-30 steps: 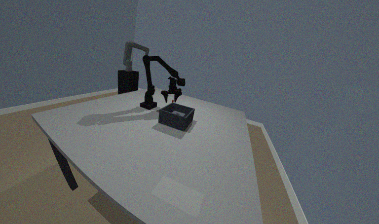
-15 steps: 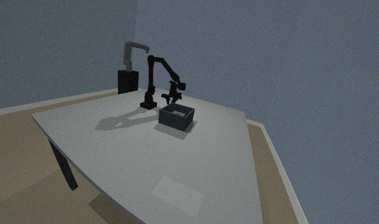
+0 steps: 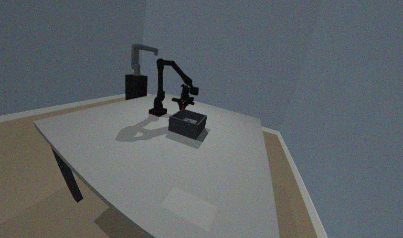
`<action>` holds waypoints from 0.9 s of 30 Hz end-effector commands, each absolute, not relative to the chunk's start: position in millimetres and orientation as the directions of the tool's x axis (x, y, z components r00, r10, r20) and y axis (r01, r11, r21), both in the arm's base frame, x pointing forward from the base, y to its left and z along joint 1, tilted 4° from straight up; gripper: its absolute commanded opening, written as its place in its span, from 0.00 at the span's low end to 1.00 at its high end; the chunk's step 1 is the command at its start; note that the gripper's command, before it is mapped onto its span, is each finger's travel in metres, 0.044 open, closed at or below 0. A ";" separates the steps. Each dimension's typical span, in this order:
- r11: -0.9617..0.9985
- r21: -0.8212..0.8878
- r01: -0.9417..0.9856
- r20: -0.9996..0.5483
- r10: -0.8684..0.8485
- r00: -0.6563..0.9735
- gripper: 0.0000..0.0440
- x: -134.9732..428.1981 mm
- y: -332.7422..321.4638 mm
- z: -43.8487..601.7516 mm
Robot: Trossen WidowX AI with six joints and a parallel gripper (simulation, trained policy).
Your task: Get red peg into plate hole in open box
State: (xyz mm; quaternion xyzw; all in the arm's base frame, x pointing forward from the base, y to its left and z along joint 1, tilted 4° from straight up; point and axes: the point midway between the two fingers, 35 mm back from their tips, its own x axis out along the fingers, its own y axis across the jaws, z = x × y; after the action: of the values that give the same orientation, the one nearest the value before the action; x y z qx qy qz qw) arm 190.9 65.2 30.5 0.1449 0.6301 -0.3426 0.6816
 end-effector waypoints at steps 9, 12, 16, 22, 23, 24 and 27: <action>0.691 -0.216 0.690 -0.939 -0.340 0.046 0.00 212.7 45.1 76.4; 0.671 -0.204 0.713 -0.934 -0.353 0.065 0.00 220.9 38.4 89.6; 0.636 -0.191 0.748 -0.926 -0.370 0.078 0.00 230.0 26.3 103.9; 0.580 -0.169 0.797 -0.918 -0.387 0.088 0.00 244.1 4.1 116.0; 0.572 -0.165 0.804 -0.917 -0.390 0.088 0.00 246.3 0.2 117.4; 0.564 -0.162 0.810 -0.916 -0.391 0.089 0.00 248.7 -3.7 118.5; 0.541 -0.154 0.827 -0.913 -0.397 0.089 0.00 255.5 -15.9 120.8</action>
State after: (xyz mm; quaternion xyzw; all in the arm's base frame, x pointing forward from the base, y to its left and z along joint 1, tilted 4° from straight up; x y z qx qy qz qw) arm 251.2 -9.5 119.4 0.2057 0.5231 -0.4272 0.7082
